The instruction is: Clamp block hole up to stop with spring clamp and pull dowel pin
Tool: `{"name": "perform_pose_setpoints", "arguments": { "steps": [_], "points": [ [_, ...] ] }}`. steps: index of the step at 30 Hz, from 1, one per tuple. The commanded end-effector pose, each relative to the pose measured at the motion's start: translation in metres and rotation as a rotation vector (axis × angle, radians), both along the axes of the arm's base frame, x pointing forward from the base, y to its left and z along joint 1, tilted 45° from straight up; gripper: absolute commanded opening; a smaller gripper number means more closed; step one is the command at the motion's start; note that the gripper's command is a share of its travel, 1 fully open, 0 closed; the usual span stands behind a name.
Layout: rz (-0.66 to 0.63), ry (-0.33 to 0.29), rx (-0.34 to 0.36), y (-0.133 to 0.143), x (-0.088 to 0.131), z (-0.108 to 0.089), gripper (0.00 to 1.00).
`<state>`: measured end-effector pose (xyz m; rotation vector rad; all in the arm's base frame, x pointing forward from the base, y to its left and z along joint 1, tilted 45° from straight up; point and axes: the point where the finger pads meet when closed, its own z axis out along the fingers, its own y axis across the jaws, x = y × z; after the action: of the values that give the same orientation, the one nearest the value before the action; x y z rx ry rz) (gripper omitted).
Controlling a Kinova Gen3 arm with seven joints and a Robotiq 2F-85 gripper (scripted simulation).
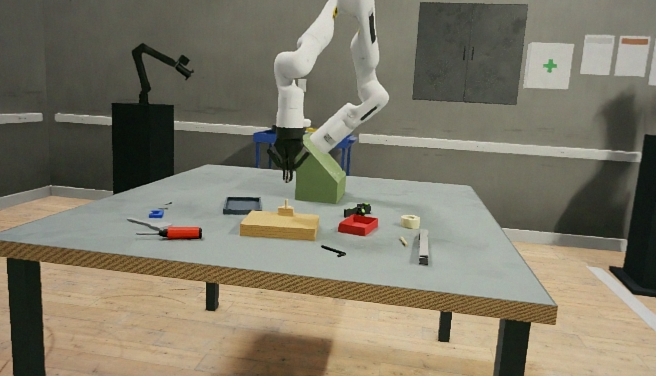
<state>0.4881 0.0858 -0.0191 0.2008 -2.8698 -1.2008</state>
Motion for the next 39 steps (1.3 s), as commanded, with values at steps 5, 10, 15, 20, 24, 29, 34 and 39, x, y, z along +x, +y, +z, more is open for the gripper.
{"name": "perform_pose_setpoints", "arguments": {
  "steps": [5, 10, 15, 20, 24, 29, 34, 39],
  "points": [
    [-0.001, -0.002, -0.001, -0.0009, 0.0007, 0.0005, 0.10],
    [-0.001, -0.002, -0.001, -0.0009, 0.0007, 0.0005, 0.34],
    [-0.001, -0.002, -0.001, -0.0009, 0.0007, 0.0005, 0.34],
    [-0.001, -0.002, -0.001, -0.0009, 0.0007, 0.0005, 0.34],
    [-0.001, -0.002, -0.001, -0.0009, 0.0007, 0.0005, 0.34],
    [-0.001, -0.002, -0.001, -0.0009, 0.0007, 0.0005, 0.34],
    [-0.001, -0.002, -0.001, -0.0009, 0.0007, 0.0005, 0.34],
    [-0.001, -0.002, -0.001, -0.0009, 0.0007, 0.0005, 0.34]
  ]
}}
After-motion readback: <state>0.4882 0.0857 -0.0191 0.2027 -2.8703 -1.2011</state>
